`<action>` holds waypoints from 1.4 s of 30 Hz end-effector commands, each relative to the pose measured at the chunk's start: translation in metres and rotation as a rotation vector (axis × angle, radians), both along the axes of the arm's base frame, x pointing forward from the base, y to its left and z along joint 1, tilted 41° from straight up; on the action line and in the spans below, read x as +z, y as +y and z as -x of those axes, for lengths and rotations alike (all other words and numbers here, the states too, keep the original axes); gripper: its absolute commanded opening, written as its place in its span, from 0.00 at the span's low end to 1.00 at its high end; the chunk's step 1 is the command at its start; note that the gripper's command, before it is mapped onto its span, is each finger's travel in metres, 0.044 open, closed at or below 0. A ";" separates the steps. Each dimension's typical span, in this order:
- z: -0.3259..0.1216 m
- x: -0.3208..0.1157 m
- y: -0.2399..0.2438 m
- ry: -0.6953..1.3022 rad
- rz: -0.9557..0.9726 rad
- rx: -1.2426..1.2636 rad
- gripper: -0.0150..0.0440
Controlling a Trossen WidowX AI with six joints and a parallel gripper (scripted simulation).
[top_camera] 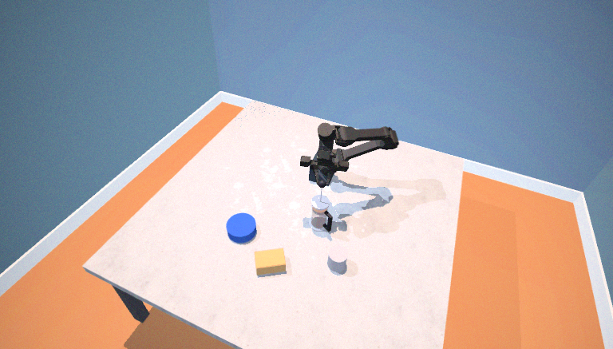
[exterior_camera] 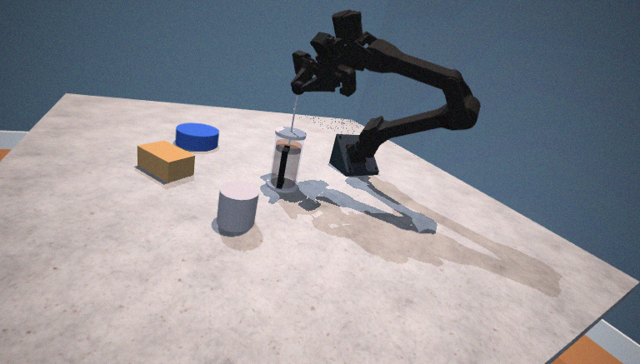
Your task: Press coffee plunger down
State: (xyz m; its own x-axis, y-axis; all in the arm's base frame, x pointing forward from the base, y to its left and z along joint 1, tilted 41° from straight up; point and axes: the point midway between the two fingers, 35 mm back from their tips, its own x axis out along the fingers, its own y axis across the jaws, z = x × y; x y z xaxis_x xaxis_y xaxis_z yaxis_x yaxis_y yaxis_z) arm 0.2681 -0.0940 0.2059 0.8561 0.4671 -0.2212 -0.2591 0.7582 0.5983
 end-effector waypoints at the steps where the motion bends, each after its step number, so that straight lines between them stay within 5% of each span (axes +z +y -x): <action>1: -0.001 -0.020 0.013 0.042 -0.020 0.012 0.47; 42: -0.012 -0.057 0.049 0.019 -0.035 0.002 0.47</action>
